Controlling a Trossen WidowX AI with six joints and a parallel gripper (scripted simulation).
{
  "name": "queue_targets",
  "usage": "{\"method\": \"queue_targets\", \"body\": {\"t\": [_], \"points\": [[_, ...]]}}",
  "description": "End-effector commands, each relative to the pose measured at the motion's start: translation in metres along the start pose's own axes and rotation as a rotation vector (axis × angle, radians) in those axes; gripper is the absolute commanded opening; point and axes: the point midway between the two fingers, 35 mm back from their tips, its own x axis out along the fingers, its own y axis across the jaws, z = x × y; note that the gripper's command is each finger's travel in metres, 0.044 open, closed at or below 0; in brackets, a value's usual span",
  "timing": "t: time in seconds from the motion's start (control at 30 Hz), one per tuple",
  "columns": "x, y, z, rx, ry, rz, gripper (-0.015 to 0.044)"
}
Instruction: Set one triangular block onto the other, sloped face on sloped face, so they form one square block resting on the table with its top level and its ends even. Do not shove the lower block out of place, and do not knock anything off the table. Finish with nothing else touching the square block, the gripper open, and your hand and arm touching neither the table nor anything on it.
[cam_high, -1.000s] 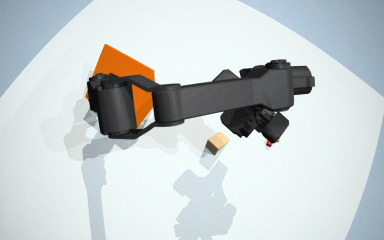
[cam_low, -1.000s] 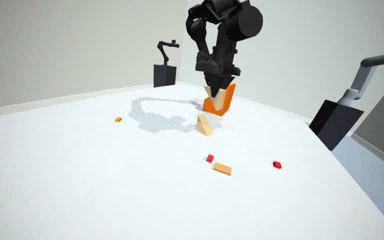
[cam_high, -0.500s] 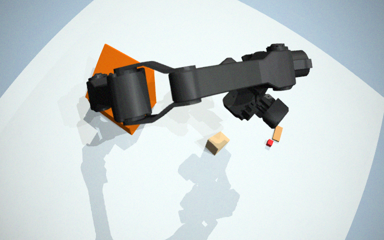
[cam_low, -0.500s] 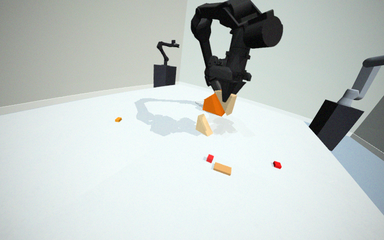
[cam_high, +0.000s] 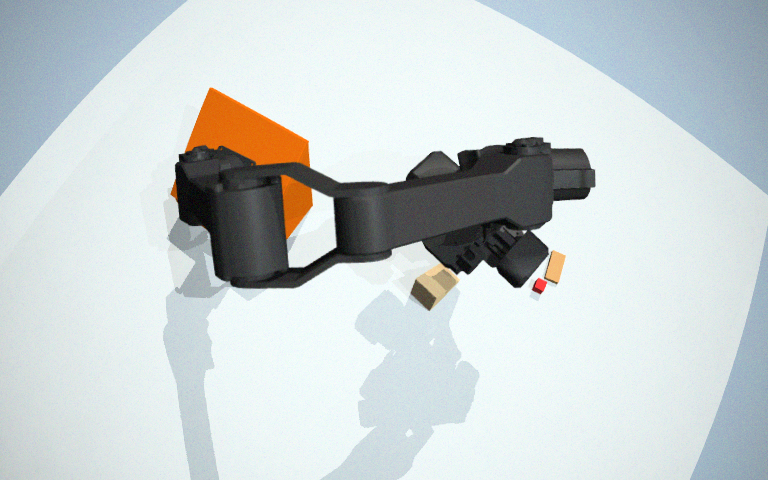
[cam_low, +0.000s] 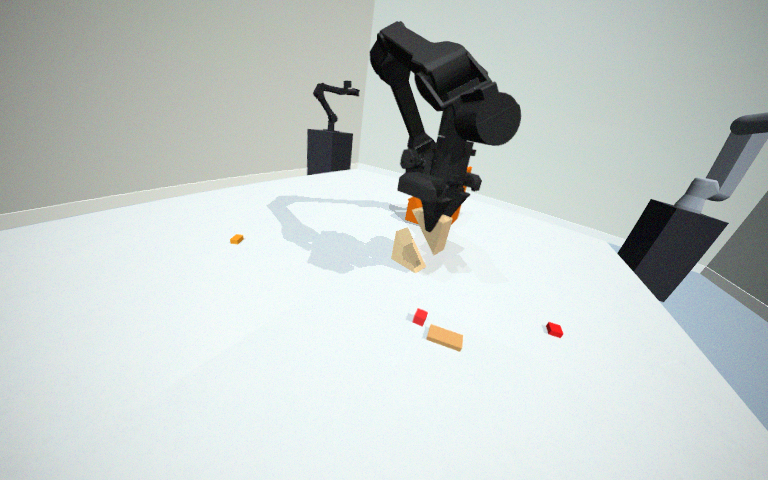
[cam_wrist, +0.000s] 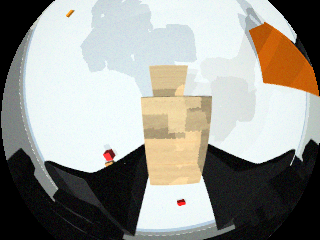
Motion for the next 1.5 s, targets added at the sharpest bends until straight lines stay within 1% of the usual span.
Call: {"method": "queue_targets", "body": {"t": [0.0,0.1,0.3,1.47], "points": [[0.004,-0.001,0.004,-0.002,0.003,0.011,0.0000],[0.009,0.000,0.006,-0.002,0.003,0.011,0.0000],[0.032,0.000,0.015,-0.002,0.001,0.012,0.0000],[0.035,0.002,0.017,-0.003,-0.004,0.015,0.0000]]}}
